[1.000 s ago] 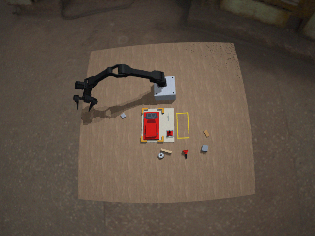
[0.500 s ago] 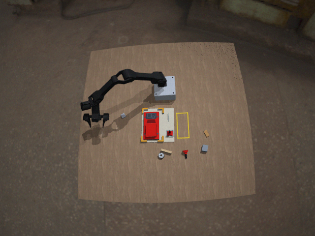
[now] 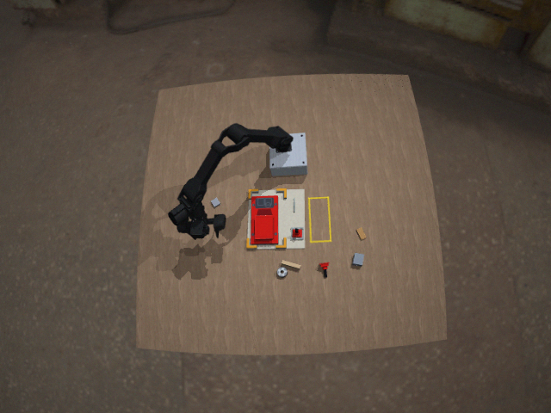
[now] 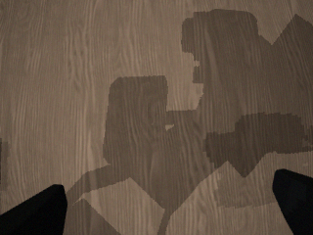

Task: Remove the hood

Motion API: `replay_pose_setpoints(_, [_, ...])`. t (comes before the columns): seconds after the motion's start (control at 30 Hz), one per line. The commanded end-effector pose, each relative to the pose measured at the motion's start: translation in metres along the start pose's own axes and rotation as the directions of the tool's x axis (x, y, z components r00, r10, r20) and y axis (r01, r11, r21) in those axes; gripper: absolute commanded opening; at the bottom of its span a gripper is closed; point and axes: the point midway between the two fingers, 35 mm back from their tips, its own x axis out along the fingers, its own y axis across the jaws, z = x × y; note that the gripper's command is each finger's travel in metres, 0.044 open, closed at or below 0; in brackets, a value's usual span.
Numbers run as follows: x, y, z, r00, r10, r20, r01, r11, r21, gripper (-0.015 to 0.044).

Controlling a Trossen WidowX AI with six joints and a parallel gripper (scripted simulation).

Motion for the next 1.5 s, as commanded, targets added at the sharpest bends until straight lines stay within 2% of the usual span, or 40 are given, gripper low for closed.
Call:
replay_pose_setpoints(0.0, [0.003, 0.049, 0.006, 0.995, 0.03, -0.095, -0.027, 0.999, 0.035, 0.044])
replay_pose_setpoints(0.27, [0.001, 0.133, 0.004, 0.964, 0.044, -0.262, -0.029, 0.998, 0.064, 0.044])
replay_pose_setpoints(0.57, [-0.018, 0.22, -0.02, 0.902, -0.012, -0.432, 0.03, 0.999, 0.035, 0.044])
replay_pose_setpoints(1.47, [-0.01, 0.224, -0.027, 0.896, -0.018, -0.443, 0.036, 0.999, 0.032, 0.044])
